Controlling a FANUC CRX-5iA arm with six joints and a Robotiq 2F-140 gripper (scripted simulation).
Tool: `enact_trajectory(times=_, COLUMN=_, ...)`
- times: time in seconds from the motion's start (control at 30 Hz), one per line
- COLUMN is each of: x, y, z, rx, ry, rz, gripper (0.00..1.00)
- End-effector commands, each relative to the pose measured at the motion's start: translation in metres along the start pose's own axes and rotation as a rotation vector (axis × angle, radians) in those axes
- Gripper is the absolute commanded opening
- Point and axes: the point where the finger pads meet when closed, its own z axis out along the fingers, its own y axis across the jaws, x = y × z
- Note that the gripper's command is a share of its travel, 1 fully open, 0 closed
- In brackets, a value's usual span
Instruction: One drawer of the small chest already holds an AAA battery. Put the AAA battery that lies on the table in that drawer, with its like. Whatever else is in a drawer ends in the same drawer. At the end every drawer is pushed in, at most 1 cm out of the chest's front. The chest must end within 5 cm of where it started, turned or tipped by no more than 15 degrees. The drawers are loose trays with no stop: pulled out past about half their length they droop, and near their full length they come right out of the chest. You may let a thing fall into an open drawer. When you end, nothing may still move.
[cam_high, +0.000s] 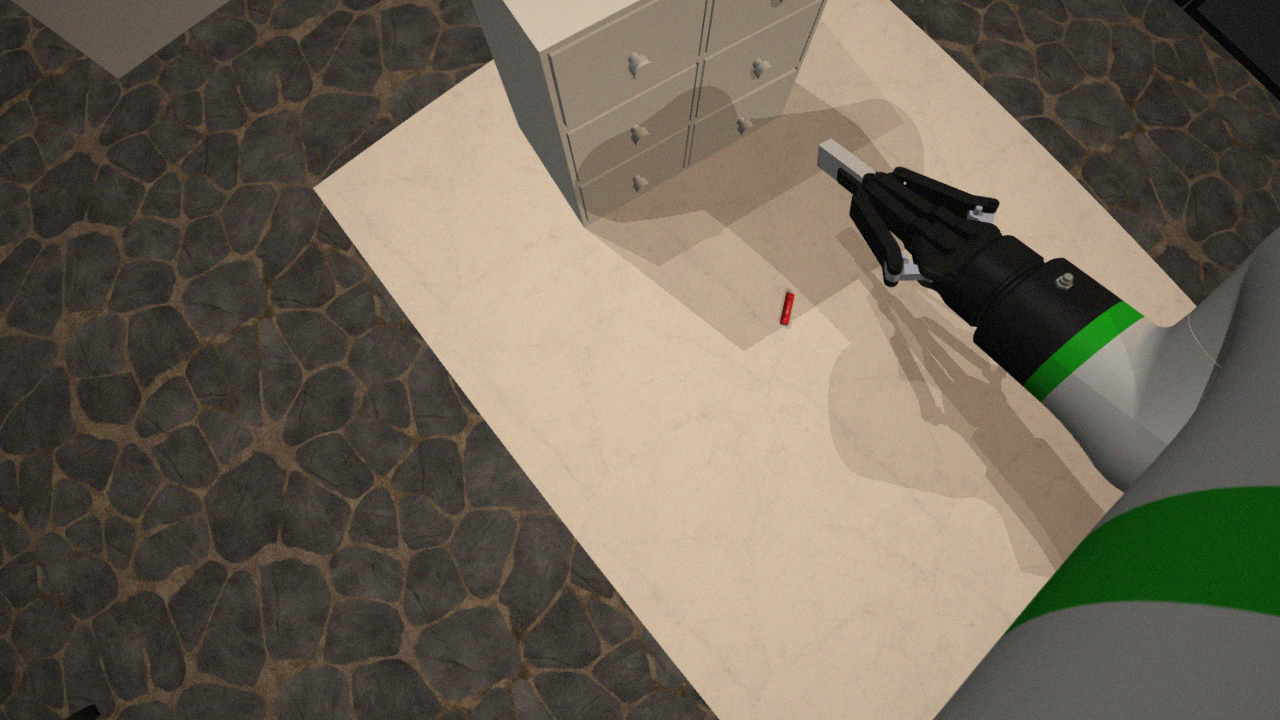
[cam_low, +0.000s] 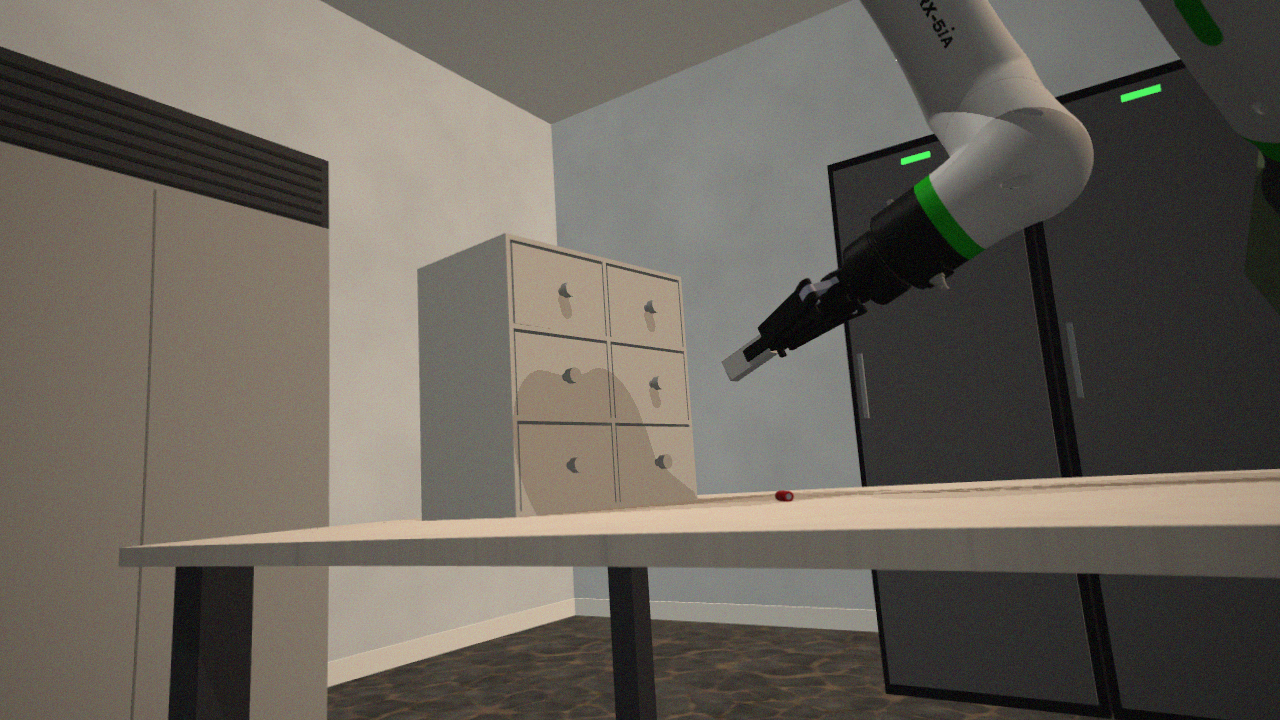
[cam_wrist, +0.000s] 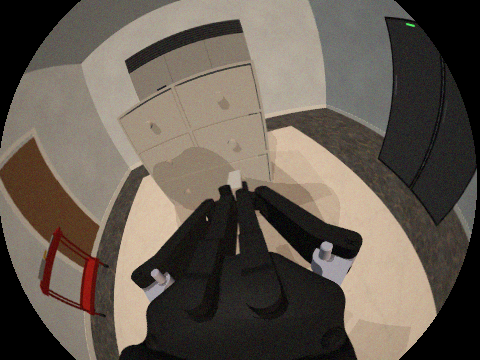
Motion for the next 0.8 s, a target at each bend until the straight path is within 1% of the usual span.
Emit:
enact_trajectory(times=0.0, x=0.0, y=0.0, z=-0.003, rx=0.0, ry=-0.033, rz=0.002, gripper=0.0)
enact_trajectory(times=0.33, x=0.008, y=0.001, z=-0.021, rx=-0.001, ry=-0.194, rz=0.002, gripper=0.0)
enact_trajectory(times=0.4, x=0.008, y=0.001, z=-0.021, rx=-0.001, ry=-0.194, rz=0.002, gripper=0.0)
enact_trajectory(times=0.6, x=0.013, y=0.001, z=-0.036, rx=-0.001, ry=-0.328, rz=0.002, gripper=0.0)
enact_trajectory(times=0.77, x=0.019, y=0.001, z=-0.051, rx=-0.001, ry=-0.467, rz=0.002, gripper=0.0)
